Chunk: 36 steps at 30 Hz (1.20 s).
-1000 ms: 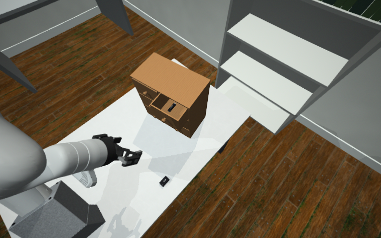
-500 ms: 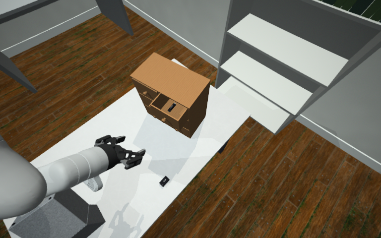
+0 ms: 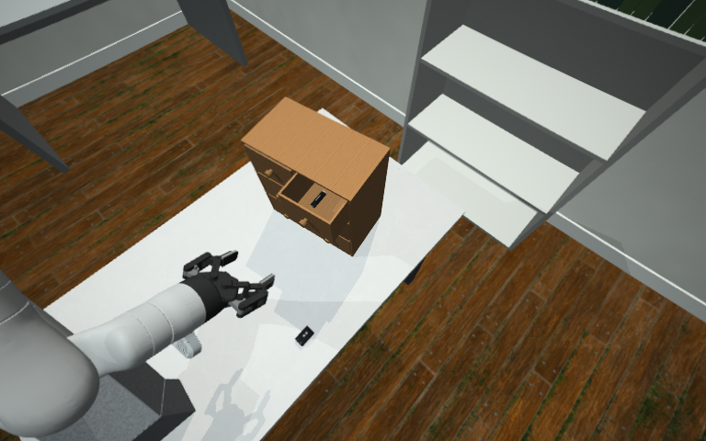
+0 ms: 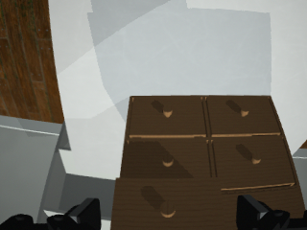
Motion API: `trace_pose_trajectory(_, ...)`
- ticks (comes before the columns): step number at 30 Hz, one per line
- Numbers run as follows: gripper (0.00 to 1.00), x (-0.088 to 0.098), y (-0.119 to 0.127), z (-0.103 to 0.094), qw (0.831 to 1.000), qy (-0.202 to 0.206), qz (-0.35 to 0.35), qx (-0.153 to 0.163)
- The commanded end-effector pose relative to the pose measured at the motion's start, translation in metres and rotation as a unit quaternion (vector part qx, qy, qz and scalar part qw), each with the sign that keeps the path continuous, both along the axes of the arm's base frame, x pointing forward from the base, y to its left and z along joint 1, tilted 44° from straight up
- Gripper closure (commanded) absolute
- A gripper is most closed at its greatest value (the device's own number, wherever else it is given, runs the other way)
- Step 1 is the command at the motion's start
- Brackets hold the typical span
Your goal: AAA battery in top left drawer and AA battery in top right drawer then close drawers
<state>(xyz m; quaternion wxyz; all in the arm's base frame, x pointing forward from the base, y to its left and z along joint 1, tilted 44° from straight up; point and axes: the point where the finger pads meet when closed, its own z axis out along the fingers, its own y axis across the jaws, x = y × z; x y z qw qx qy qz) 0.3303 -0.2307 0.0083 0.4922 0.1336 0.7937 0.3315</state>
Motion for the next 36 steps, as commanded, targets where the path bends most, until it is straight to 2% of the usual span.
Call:
trace_pose_trajectory(1,0.0,-0.001,0.004,-0.005,1.0,-0.008,-0.013,0.01)
trace_pose_trajectory(12,0.0,0.009,0.01,-0.011,0.997,-0.053,-0.053,0.017)
trace_pose_trajectory(36,0.0,0.02,0.018,-0.017,0.989,-0.108,-0.102,0.025)
